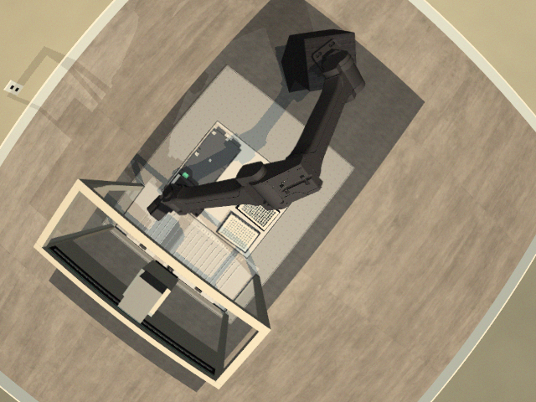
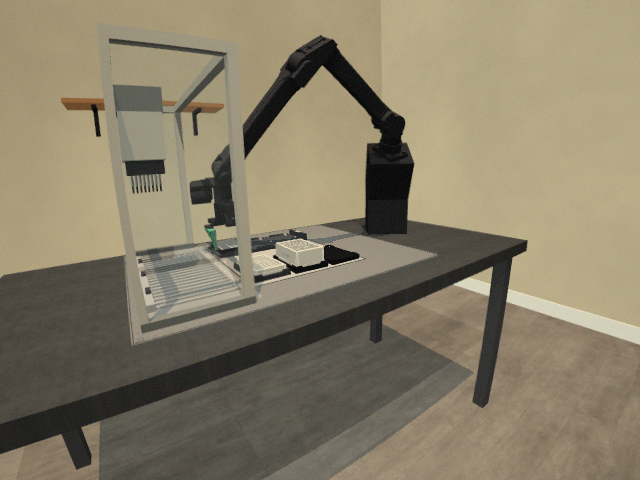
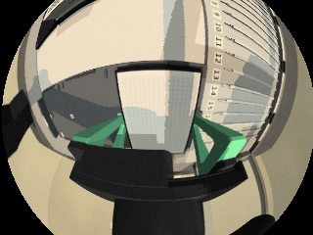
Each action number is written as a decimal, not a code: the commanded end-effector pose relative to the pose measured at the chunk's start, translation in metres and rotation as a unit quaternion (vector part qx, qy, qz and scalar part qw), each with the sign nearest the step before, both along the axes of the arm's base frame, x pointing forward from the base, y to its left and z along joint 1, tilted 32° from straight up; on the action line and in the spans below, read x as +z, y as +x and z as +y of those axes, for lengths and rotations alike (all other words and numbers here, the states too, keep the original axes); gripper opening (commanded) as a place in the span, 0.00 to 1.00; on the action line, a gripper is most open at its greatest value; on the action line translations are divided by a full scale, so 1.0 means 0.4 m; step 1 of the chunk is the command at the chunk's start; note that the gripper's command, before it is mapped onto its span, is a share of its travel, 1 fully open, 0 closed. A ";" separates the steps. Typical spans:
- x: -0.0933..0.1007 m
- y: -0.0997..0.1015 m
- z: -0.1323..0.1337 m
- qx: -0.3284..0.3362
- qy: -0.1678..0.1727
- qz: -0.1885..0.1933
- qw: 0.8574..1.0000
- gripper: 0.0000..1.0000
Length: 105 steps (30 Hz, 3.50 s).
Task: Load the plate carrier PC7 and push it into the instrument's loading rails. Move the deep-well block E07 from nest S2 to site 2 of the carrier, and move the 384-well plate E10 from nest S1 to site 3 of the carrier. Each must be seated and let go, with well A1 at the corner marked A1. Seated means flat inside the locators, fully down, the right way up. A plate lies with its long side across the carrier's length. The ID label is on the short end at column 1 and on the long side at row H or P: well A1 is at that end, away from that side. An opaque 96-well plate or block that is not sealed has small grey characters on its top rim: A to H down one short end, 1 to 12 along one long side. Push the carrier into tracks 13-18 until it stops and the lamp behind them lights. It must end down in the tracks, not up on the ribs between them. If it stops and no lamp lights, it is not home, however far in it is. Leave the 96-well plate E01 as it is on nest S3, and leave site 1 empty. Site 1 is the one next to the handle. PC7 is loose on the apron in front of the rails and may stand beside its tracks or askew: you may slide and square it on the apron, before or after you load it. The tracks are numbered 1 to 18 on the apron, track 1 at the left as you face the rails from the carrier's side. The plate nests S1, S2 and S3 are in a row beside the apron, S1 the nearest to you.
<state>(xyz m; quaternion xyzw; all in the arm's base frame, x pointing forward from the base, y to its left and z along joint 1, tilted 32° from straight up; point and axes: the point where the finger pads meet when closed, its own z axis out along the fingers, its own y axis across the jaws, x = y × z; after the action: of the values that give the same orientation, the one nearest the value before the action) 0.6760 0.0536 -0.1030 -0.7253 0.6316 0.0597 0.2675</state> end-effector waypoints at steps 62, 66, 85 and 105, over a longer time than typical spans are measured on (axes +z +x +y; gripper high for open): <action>0.240 -0.061 -0.038 -0.011 0.002 -0.023 1.000 1.00; 0.256 -0.102 0.013 -0.011 0.002 -0.022 1.000 1.00; 0.324 -0.274 0.231 -0.011 0.006 -0.021 1.000 1.00; 0.400 -0.455 0.461 -0.011 0.011 -0.019 1.000 1.00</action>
<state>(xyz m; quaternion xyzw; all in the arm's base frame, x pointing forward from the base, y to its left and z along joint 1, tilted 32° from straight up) 0.4981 0.2274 0.0315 -0.7315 0.6247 0.0540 0.2677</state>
